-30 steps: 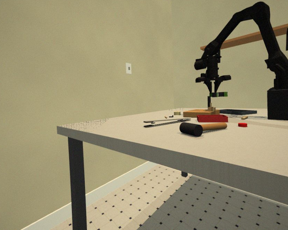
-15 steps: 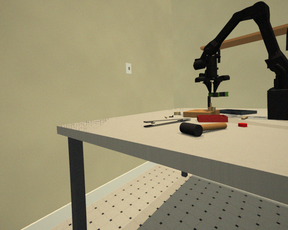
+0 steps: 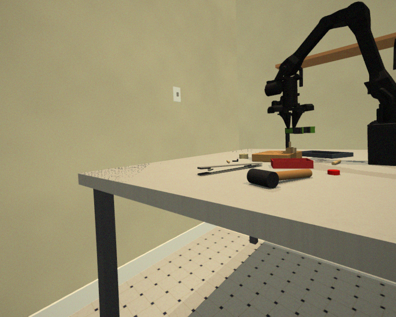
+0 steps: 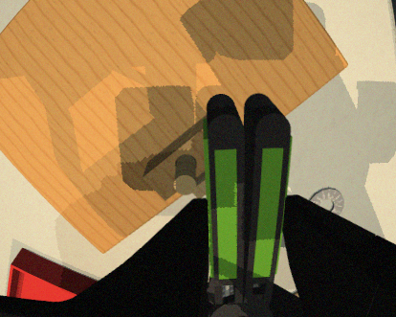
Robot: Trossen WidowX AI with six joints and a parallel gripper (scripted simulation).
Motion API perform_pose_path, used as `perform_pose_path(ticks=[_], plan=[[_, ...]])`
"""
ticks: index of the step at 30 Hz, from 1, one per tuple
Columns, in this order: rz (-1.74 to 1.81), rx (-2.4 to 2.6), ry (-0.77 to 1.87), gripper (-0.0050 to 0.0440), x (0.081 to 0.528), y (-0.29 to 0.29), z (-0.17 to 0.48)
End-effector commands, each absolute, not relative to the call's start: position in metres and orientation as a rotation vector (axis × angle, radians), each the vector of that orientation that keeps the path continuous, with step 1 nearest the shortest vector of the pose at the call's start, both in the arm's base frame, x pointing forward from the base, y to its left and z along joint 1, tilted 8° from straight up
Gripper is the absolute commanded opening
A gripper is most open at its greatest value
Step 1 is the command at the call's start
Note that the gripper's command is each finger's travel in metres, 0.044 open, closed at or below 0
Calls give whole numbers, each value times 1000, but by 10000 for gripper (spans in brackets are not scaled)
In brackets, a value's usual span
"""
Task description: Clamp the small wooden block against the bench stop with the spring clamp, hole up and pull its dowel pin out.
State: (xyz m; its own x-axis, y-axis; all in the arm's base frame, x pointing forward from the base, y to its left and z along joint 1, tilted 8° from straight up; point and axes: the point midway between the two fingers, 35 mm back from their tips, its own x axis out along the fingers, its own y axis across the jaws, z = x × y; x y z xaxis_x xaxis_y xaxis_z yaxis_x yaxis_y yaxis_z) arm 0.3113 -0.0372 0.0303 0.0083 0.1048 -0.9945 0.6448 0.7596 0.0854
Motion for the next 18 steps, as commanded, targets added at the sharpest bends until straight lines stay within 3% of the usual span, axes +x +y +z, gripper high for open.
perform_pose_path(ticks=[1, 18], plan=[[-437, 608, 1527, 0, 314, -34, 33], [-338, 511, 1542, 0, 316, -25, 34]])
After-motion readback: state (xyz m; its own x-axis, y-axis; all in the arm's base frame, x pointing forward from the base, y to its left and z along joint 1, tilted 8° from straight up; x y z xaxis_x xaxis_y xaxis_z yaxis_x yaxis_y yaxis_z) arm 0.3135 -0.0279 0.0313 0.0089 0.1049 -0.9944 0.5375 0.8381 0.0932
